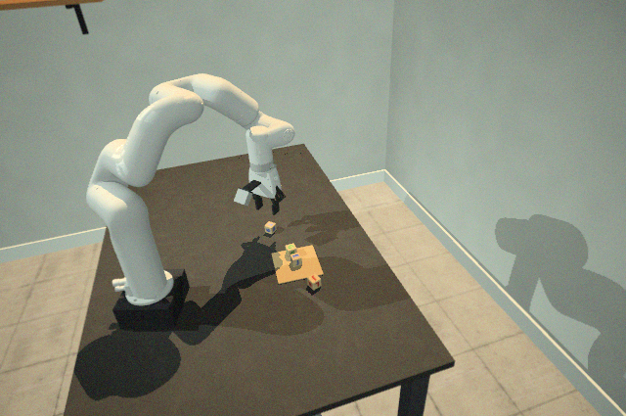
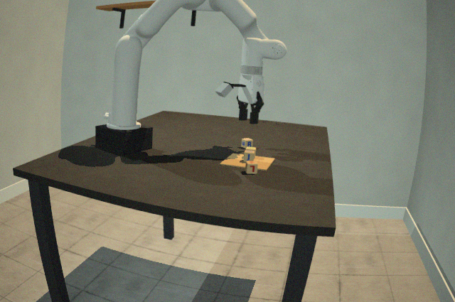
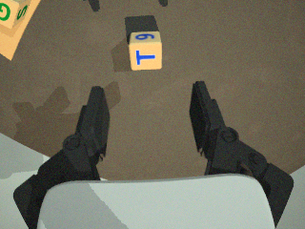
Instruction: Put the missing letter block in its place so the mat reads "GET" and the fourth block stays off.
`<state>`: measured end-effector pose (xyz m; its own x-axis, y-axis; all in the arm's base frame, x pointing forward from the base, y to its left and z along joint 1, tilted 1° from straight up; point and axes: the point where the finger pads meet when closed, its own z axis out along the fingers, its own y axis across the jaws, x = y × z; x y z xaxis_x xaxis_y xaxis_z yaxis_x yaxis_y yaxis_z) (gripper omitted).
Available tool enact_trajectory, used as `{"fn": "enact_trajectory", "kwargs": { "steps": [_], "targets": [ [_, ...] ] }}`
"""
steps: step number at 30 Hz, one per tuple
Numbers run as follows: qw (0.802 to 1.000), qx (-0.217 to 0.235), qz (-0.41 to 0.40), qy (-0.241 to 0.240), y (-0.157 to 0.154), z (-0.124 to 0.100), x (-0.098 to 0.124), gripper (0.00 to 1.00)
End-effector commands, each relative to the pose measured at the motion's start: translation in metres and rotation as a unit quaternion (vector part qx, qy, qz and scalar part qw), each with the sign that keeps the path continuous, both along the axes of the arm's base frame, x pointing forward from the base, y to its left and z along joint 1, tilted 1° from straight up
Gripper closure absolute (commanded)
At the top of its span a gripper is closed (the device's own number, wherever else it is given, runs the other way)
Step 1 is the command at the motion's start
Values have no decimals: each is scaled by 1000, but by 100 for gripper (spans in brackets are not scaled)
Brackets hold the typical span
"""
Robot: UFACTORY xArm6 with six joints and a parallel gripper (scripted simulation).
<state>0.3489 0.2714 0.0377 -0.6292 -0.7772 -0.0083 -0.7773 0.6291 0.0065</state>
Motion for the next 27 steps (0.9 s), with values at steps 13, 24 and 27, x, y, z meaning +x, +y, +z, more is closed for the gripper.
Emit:
{"fn": "enact_trajectory", "kwargs": {
  "steps": [13, 24, 27],
  "targets": [
    [1000, 1, 0, -1, 1, 0, 1, 31],
    [1000, 1, 0, -1, 1, -10, 1, 31],
    [1000, 1, 0, -1, 1, -12, 1, 31]
  ]
}}
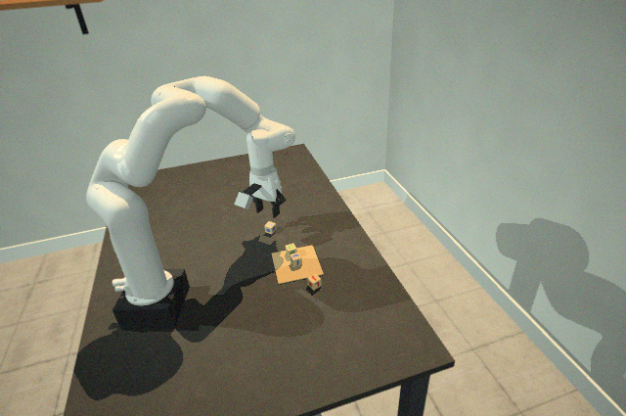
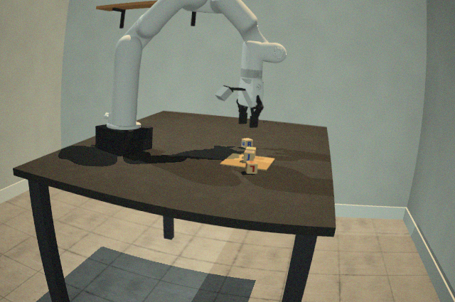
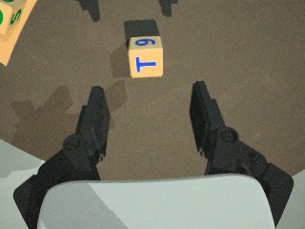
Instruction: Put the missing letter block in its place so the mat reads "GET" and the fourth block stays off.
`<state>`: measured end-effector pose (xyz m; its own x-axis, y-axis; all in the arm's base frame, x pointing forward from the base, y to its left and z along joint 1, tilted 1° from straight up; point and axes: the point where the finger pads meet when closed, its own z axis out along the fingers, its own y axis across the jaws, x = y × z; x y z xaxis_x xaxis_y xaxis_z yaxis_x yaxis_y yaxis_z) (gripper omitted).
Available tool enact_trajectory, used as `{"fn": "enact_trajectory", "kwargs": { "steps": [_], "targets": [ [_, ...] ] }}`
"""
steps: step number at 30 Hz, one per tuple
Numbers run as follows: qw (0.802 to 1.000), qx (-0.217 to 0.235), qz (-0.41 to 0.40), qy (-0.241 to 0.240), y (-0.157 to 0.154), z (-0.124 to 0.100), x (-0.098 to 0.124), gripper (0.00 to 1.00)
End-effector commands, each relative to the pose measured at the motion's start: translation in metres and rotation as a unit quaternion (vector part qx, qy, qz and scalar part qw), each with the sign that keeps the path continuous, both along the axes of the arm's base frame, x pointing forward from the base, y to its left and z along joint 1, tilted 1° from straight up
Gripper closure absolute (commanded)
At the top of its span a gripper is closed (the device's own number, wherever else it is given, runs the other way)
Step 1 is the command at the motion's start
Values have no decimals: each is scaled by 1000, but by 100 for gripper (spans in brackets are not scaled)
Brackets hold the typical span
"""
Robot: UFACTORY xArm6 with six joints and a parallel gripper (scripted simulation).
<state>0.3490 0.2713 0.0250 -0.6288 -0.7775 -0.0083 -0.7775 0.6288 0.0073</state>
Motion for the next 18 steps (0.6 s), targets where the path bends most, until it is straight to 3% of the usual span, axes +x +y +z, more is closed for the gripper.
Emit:
{"fn": "enact_trajectory", "kwargs": {
  "steps": [1, 18],
  "targets": [
    [1000, 1, 0, -1, 1, 0, 1, 31],
    [1000, 1, 0, -1, 1, -24, 1, 31]
  ]
}}
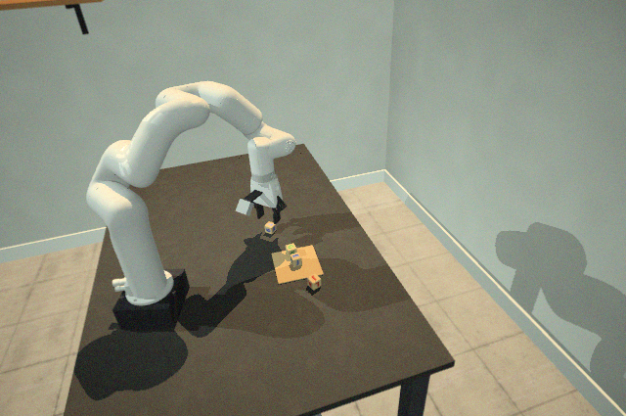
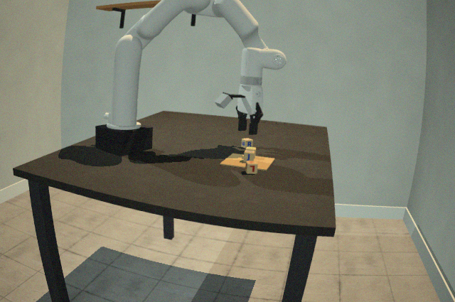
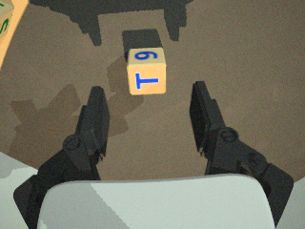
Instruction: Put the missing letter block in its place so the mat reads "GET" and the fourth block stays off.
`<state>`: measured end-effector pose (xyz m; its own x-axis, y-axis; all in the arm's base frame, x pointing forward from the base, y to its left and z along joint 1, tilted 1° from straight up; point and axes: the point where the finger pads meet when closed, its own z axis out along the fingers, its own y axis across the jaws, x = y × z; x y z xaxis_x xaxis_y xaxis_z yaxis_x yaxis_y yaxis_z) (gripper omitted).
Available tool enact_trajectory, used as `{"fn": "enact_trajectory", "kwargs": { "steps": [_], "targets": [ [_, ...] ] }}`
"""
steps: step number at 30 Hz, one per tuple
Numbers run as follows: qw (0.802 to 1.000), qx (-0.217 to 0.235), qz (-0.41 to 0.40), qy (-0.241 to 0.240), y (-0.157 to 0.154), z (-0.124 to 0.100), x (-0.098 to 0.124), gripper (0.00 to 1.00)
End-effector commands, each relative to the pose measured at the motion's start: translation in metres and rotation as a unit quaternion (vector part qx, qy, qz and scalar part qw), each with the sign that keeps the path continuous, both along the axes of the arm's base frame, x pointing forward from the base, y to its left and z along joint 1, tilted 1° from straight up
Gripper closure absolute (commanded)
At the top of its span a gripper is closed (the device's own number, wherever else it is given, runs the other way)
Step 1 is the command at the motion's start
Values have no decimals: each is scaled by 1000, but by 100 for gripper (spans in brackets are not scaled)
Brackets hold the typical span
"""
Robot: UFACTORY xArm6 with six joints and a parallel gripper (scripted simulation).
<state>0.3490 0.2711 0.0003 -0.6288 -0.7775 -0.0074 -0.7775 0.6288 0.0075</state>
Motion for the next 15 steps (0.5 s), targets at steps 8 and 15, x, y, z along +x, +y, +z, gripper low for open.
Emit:
{"fn": "enact_trajectory", "kwargs": {
  "steps": [8, 15],
  "targets": [
    [1000, 1, 0, -2, 1, -8, 1, 31],
    [1000, 1, 0, -2, 1, -12, 1, 31]
  ]
}}
